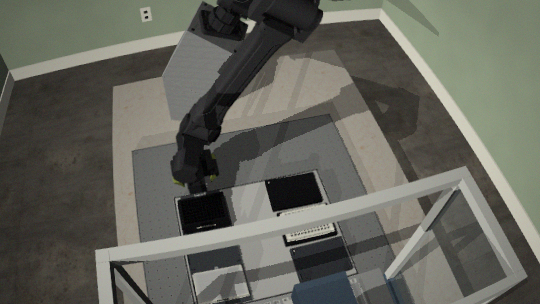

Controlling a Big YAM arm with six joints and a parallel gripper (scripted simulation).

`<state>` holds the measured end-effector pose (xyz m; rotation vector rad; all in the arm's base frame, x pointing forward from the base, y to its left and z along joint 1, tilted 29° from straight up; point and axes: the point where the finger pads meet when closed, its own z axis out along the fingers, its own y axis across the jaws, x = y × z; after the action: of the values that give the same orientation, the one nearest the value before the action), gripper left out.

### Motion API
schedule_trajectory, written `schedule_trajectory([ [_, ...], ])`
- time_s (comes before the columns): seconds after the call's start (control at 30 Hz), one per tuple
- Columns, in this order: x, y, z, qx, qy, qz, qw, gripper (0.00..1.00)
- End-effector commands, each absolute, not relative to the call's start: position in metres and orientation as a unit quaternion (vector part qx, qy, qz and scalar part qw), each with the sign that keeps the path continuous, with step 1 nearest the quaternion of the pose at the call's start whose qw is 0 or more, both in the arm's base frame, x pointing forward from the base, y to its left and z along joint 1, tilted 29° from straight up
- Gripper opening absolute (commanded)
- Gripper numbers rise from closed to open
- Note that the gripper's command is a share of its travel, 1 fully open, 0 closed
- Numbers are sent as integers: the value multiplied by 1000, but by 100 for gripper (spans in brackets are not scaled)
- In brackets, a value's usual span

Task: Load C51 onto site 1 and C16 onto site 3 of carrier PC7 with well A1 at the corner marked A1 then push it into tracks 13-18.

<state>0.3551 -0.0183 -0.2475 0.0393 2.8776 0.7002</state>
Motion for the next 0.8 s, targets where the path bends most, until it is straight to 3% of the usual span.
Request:
schedule_trajectory([
  [0.0,380,-28,-233,16,966,226,122,80],
  [0.77,371,-12,-257,13,967,231,104,80],
])
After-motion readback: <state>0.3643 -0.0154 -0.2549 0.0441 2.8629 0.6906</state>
